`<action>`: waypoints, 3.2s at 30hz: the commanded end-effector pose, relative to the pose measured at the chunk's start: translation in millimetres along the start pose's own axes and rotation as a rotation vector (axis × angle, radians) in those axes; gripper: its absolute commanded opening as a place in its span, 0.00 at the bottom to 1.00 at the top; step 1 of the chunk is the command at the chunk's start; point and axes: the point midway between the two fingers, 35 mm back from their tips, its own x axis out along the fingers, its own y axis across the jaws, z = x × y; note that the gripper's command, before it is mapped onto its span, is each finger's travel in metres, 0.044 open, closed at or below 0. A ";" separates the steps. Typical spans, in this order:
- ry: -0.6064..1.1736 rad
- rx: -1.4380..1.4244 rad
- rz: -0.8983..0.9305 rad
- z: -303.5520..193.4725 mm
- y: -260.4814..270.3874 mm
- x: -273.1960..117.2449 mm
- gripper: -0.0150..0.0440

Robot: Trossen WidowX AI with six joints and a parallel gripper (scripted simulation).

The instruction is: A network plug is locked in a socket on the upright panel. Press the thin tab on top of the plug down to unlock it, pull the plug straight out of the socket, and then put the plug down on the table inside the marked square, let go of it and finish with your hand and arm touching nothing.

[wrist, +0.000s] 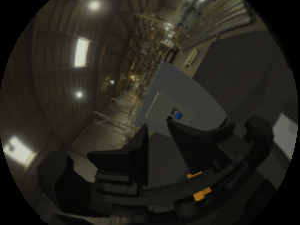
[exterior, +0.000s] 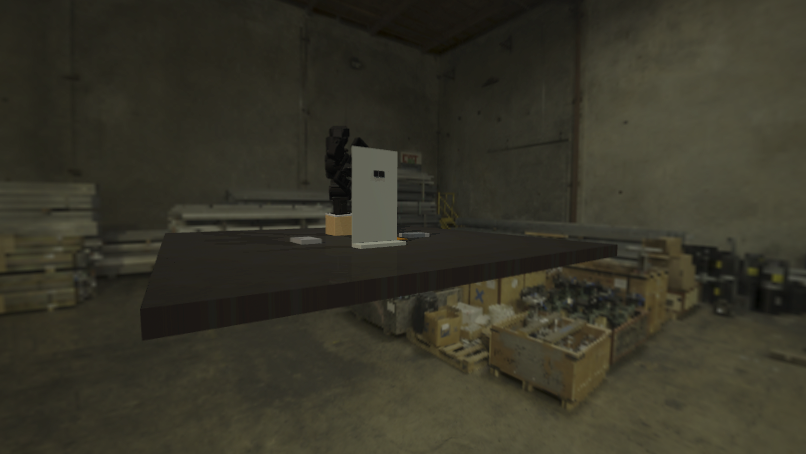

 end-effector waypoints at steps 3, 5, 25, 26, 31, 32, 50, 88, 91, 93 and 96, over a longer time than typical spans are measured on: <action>0.026 0.163 0.010 -4.6 -17.9 -19.0 0.52; 0.034 0.215 0.012 -6.3 -22.8 -25.6 0.52; 0.096 0.567 0.007 -23.9 -46.4 -71.1 0.52; 0.096 0.567 0.008 -23.0 -46.8 -68.0 0.52; 0.095 0.567 0.011 -18.4 -49.2 -47.3 0.52; 0.095 0.567 0.011 -17.7 -49.6 -43.0 0.52; 0.095 0.561 0.013 -13.2 -52.4 -3.2 0.52; 0.093 0.564 0.016 -7.2 -55.9 44.7 0.42; 0.093 0.564 0.016 -7.2 -55.9 44.7 0.38; 0.093 0.564 0.016 -7.2 -55.9 44.7 0.36; 0.093 0.564 0.016 -7.2 -55.9 44.7 0.33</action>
